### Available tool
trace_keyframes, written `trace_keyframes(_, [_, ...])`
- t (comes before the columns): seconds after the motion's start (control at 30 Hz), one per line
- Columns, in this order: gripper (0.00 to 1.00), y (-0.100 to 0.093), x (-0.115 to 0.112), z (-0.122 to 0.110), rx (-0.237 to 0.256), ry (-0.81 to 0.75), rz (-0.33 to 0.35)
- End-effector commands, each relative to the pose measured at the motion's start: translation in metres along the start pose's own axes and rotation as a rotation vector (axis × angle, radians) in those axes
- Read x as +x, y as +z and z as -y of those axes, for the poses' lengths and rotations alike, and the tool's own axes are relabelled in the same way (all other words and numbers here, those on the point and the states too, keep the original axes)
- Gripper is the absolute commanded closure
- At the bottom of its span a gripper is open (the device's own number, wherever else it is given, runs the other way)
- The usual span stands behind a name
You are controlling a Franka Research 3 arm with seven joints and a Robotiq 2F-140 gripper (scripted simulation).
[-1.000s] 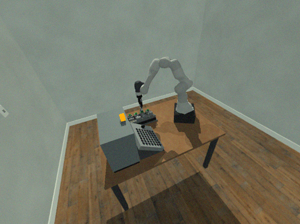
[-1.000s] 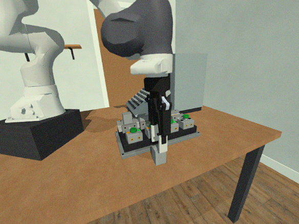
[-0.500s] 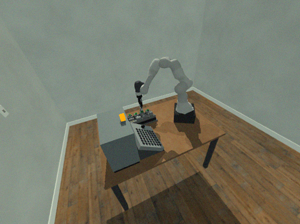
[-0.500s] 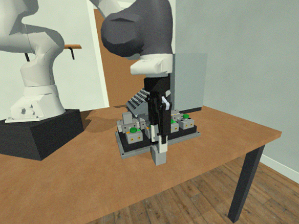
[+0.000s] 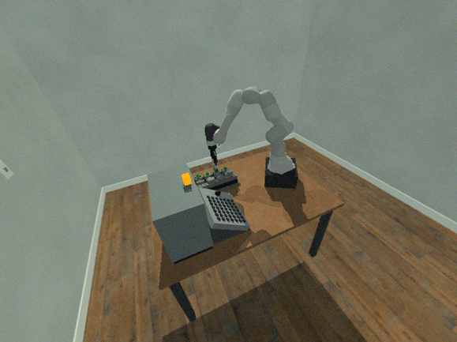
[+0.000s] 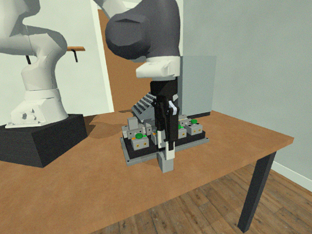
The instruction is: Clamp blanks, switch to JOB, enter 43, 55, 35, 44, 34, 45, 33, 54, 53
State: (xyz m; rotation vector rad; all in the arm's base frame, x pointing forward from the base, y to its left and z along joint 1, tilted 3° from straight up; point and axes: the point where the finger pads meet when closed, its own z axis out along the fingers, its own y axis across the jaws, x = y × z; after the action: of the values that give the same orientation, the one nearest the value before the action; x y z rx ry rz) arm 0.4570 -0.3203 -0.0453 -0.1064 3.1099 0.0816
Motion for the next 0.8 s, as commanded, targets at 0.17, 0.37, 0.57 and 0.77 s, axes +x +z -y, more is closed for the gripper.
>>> trace_keyframes(0.17, [0.6, 0.0022, 0.0002, 0.0, 0.0, 0.008, 0.0])
trace_keyframes(0.37, [0.6, 0.0041, 0.0002, 0.0, 0.0, 0.008, 0.0])
trace_keyframes(0.57, [0.6, 0.007, 0.0002, 0.0, 0.0, 0.008, 0.0])
trace_keyframes(0.77, [0.6, 0.0091, 0.0002, 0.0, 0.0, 0.008, 0.0])
